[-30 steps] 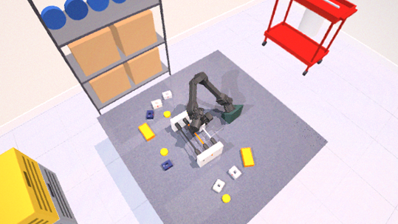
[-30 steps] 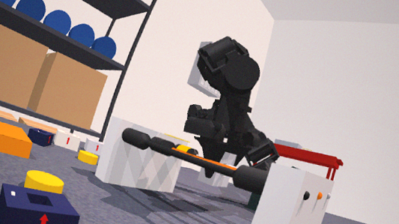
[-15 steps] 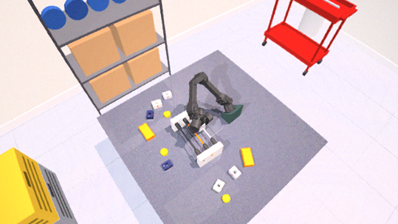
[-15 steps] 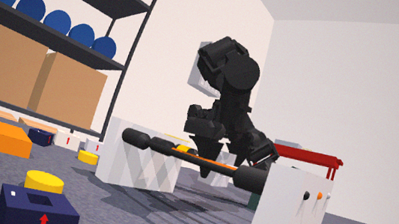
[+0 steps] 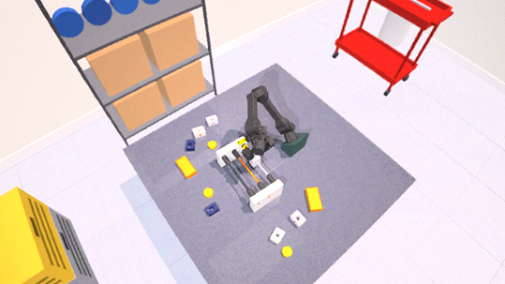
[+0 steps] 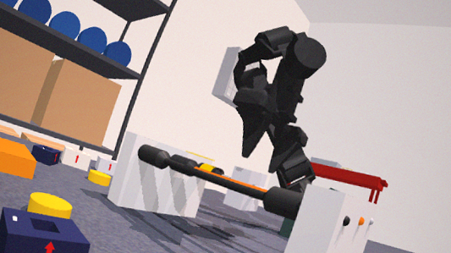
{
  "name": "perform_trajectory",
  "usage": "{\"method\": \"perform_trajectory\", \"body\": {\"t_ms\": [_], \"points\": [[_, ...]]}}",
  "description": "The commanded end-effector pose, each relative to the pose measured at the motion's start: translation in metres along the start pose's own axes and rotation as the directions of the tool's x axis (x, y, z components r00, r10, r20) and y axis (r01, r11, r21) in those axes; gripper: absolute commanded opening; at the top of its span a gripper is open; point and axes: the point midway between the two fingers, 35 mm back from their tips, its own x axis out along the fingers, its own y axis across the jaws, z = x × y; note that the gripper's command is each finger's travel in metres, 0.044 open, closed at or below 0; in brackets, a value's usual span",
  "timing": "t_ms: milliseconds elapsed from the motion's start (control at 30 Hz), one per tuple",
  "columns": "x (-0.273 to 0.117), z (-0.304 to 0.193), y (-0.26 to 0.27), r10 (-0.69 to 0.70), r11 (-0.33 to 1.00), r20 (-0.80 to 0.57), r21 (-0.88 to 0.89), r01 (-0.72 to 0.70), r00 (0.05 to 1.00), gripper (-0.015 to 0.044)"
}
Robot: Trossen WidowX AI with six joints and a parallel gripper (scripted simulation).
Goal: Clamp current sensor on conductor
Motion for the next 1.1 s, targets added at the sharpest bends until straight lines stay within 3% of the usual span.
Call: {"method": "perform_trajectory", "body": {"t_ms": [0, 1067], "points": [[-0.0392, 0.0044, -0.0137, 0.143, 0.990, -0.003, 0.022, -0.142, 0.990, 0.0440], [-0.0412, 0.0046, -0.0144, 0.150, 0.988, -0.004, 0.024, -0.150, 0.989, 0.0440]]}}
